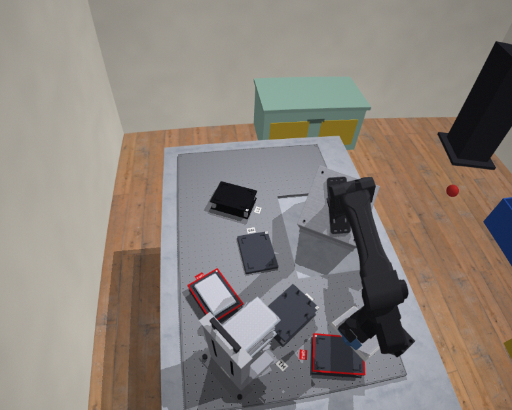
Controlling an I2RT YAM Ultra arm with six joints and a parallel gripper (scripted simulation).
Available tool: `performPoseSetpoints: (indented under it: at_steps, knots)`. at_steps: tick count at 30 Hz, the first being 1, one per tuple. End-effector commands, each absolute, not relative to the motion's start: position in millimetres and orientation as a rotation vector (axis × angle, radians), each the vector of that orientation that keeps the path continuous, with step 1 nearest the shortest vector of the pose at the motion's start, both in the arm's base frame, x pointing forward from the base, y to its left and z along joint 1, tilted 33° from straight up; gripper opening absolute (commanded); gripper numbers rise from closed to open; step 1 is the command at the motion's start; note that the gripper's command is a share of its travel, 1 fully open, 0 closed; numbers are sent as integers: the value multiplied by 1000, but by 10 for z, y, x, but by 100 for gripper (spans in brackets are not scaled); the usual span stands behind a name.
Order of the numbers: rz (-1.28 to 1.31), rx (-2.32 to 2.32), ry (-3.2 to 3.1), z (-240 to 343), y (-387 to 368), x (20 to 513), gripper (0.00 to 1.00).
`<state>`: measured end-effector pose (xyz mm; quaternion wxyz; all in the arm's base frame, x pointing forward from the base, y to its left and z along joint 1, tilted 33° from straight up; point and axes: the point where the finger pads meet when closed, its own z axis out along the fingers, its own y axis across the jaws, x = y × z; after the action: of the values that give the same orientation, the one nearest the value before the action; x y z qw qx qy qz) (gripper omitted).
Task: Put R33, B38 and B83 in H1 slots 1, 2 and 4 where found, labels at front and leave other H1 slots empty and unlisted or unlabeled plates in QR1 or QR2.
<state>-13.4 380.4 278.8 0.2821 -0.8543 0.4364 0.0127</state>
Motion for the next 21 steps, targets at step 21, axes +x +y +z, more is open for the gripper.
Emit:
performPoseSetpoints:
  at_steps: [21]
  knots:
    - [-136, -2474, 517, 3005, 3760, -182, 86]
